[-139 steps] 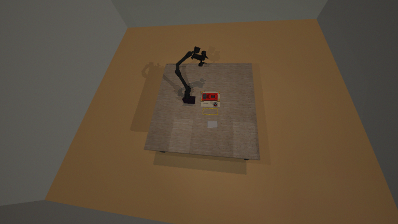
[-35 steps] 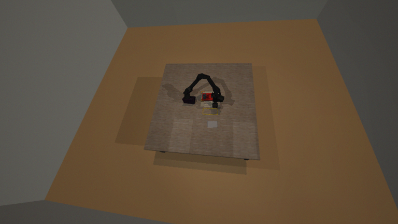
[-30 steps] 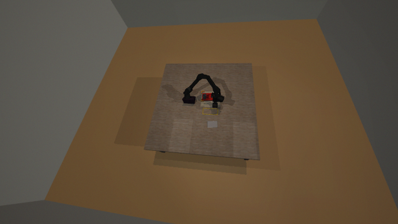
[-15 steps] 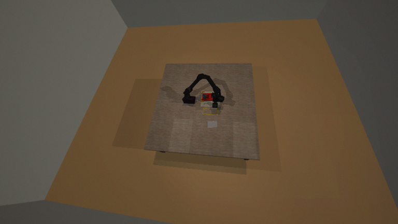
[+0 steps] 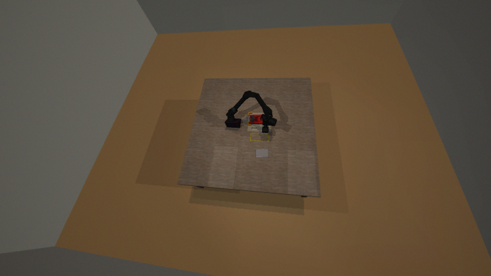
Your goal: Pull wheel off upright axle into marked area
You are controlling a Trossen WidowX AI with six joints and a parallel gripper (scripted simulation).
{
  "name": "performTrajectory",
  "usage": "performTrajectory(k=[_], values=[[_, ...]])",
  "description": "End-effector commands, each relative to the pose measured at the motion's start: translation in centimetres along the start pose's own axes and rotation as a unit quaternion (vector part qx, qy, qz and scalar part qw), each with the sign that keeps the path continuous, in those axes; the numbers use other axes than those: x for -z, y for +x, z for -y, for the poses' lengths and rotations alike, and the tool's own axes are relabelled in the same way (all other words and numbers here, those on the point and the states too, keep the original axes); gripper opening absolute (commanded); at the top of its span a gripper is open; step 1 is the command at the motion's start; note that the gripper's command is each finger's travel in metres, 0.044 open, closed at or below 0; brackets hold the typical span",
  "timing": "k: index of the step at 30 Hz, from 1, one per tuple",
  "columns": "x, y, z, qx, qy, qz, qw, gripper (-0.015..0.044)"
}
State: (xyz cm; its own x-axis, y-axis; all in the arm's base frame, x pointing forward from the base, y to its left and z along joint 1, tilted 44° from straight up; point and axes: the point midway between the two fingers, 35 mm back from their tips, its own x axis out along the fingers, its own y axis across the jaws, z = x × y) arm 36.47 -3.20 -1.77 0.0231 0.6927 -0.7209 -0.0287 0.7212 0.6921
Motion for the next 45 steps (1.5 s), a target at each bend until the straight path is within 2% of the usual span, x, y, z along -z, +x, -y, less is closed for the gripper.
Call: performTrajectory(k=[1, 45], values=[[0.2, -1.5, 0.2, 0.003, 0.009, 0.008, 1.000, 0.0000], [0.3, -3.1, 0.3, 0.002, 0.011, 0.009, 1.000, 0.0000]])
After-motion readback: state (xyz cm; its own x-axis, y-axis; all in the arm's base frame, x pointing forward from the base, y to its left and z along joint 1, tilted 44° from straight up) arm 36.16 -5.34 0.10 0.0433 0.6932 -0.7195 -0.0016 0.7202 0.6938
